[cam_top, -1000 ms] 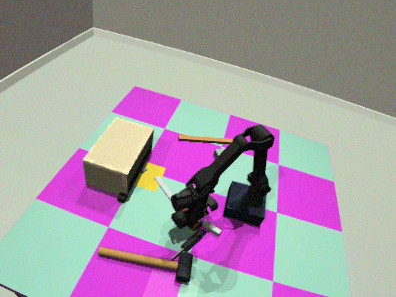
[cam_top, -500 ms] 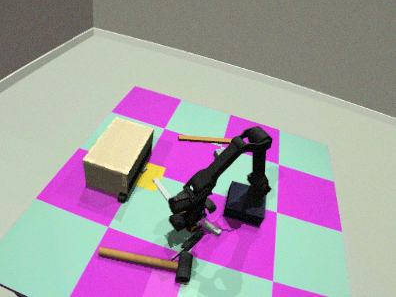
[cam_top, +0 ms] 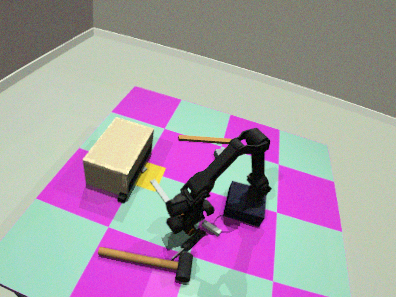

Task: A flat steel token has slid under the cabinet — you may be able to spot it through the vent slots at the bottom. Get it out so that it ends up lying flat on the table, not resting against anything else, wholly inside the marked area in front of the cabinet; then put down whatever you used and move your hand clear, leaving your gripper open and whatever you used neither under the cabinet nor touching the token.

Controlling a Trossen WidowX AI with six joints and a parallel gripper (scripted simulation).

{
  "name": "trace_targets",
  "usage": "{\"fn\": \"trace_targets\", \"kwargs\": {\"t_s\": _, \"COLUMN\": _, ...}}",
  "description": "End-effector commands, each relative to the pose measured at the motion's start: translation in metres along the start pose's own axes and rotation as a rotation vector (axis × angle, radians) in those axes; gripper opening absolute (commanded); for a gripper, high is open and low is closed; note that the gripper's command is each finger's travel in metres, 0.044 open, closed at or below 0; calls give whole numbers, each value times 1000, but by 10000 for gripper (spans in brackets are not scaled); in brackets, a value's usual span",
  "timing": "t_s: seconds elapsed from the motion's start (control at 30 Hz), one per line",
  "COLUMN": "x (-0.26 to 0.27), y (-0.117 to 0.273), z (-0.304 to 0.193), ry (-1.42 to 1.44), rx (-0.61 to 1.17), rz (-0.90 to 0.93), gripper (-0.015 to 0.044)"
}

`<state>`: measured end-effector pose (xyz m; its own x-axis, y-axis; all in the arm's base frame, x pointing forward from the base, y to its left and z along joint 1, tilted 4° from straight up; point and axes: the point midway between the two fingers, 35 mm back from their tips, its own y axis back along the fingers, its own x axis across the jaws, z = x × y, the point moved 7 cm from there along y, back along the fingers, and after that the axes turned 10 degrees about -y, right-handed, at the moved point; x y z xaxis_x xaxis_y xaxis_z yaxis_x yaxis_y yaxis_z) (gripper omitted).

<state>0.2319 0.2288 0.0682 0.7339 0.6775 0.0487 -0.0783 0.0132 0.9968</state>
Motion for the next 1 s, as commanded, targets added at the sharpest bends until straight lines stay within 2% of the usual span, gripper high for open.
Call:
{"fn": "trace_targets", "kwargs": {"t_s": 0.0, "x": 6, "y": 2, "z": -3, "ry": 4, "rx": 1, "rz": 9, "gripper": 0}}
{"fn": "trace_targets", "kwargs": {"t_s": 0.97, "x": 29, "y": 3, "z": -14, "ry": 3, "rx": 2, "rz": 11, "gripper": 0}}
